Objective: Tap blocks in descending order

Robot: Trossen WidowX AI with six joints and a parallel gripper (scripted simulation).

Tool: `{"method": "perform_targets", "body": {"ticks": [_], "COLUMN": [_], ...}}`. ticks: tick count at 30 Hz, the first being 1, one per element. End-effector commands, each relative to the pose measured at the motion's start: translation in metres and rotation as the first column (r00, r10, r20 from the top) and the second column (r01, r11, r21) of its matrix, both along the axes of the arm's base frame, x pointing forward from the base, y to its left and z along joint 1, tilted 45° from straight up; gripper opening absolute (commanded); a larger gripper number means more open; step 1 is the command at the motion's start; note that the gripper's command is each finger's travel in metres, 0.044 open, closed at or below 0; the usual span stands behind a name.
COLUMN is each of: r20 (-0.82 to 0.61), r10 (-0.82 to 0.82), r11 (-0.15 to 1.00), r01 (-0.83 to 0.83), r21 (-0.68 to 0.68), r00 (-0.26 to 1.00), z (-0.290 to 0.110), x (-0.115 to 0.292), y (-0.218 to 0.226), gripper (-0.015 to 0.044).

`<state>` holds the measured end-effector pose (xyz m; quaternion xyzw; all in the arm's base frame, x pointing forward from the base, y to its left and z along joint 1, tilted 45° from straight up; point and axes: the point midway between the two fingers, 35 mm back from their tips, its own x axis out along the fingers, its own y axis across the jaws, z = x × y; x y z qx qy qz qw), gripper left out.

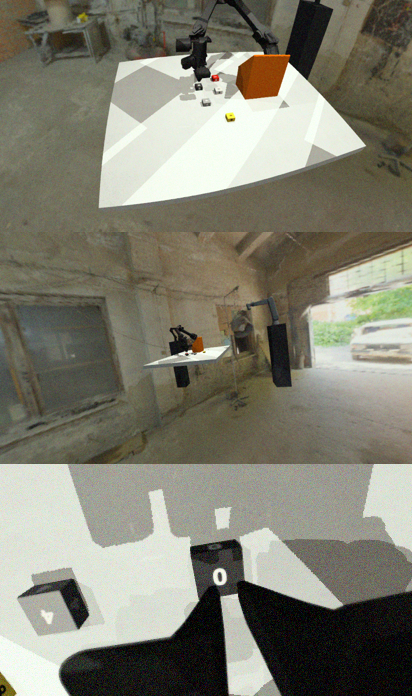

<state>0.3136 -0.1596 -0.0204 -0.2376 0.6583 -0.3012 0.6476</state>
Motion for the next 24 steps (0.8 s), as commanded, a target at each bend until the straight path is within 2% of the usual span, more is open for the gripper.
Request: {"method": "perform_targets", "body": {"ticks": [1, 6, 12, 16, 24], "r20": [0.010, 0.010, -0.004, 0.000, 0.001], "r10": [0.020, 0.028, 0.016, 0.006, 0.006], "r11": [0.999, 0.996, 0.998, 1.000, 1.000], "r01": [-0.020, -0.029, -0.016, -0.006, -0.006], "r21": [0.035, 0.083, 0.066, 0.018, 0.013], "r00": [1.000, 1.000, 1.000, 1.000, 1.000], "z": [-0.019, -0.063, -0.112, -0.137, -0.138], "x": [0.013, 0.015, -0.021, -0.056, -0.058], "y": [0.040, 0.126, 0.220, 0.261, 0.263], "gripper": [0.0125, 0.0256, 0.0400, 0.0400, 0.0400]}}
